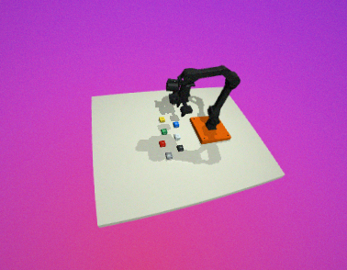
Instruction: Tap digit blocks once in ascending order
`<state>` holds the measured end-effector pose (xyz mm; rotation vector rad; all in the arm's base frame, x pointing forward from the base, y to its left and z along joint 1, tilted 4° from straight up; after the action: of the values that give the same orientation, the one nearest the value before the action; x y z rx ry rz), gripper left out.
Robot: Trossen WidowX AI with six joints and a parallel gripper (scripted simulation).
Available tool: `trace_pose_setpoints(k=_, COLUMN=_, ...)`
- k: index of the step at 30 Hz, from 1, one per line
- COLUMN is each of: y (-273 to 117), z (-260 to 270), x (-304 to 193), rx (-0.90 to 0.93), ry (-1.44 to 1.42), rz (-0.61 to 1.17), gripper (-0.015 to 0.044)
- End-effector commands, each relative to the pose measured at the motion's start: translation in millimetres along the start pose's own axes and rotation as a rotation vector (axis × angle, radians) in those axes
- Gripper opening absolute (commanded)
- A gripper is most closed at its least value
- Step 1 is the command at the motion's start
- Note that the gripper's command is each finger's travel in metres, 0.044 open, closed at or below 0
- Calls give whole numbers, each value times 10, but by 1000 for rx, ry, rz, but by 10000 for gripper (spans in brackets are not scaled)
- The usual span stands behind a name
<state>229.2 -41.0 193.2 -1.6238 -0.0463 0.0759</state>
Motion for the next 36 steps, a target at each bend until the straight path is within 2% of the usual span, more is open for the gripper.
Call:
trace_pose_setpoints(k=1, y=1, z=4, x=-3, rx=5, ry=7, rz=1, gripper=400)
trace_pose_setpoints(k=5, y=0, z=70, x=38, rx=4, ry=7, rz=1, gripper=400)
trace_pose_setpoints(k=13, y=-8, z=923, x=346, rx=13, ry=7, rz=-2, gripper=400)
trace_pose_setpoints(k=33, y=-9, z=946, x=350, rx=14, ry=7, rz=-2, gripper=400)
trace_pose_setpoints(k=36, y=-14, z=1119, x=366, rx=16, ry=7, rz=-2, gripper=400)
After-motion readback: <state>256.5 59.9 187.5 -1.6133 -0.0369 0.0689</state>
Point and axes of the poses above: the point midway between the two fingers, 35 mm back from their tips, its own y axis out along the fingers, its own z axis across the jaws, x = y × z, the point moved 6 cm from there along -y, back along the fingers, and after that the axes turned 1 degree about -y, right-handed, at the moved point
